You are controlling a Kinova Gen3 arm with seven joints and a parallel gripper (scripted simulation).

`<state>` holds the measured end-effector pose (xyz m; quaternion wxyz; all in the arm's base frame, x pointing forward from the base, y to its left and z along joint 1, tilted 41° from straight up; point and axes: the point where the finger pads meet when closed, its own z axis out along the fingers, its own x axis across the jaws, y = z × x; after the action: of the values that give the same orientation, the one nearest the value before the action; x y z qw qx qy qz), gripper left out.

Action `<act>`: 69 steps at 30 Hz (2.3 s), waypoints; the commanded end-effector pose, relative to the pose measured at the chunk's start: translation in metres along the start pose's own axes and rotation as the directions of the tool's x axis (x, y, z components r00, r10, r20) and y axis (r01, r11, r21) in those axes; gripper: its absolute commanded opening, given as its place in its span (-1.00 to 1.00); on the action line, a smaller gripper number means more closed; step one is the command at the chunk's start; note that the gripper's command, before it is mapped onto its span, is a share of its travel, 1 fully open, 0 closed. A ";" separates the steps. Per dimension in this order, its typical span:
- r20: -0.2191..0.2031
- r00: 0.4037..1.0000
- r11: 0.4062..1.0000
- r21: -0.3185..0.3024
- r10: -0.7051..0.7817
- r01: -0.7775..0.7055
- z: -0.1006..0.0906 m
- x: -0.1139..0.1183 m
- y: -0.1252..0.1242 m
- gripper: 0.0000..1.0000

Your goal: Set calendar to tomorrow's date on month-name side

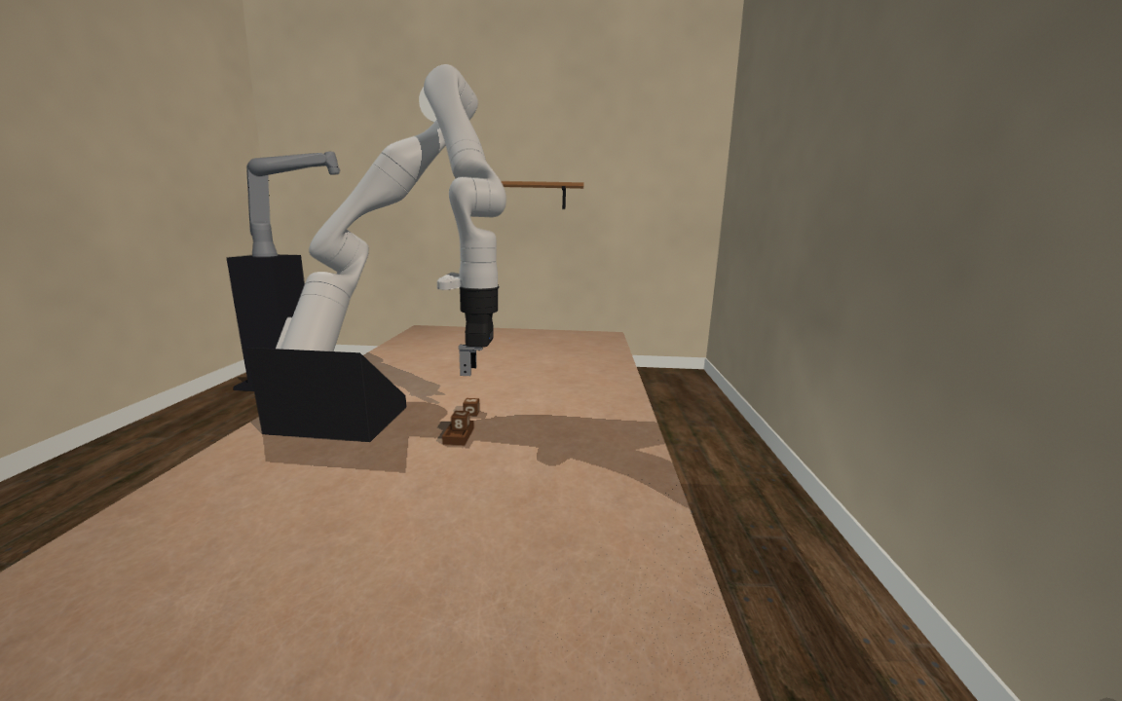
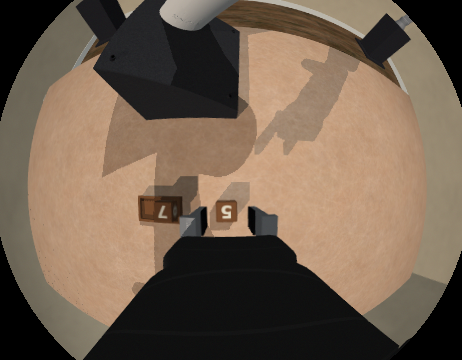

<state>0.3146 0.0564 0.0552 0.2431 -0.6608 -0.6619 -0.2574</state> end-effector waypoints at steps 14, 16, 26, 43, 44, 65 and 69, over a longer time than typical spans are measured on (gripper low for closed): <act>0.007 1.000 1.000 -0.011 -0.004 0.004 -0.005 -0.001 0.003 1.00; 0.007 1.000 1.000 -0.011 -0.004 0.004 -0.005 -0.001 0.003 1.00; 0.007 1.000 1.000 -0.011 -0.003 0.003 -0.005 -0.001 0.003 1.00; 0.001 0.980 0.980 -0.006 0.199 -0.199 -0.003 0.001 -0.001 1.00; 0.001 0.973 0.973 -0.005 0.229 -0.229 -0.002 0.002 -0.002 1.00; -0.003 0.502 0.502 0.000 0.865 -0.865 0.004 0.004 -0.005 1.00; -0.004 0.357 0.357 -0.002 0.934 -0.934 0.005 0.003 -0.003 1.00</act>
<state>0.3132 0.0601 0.0544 0.3440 -0.9170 -0.1834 -0.0850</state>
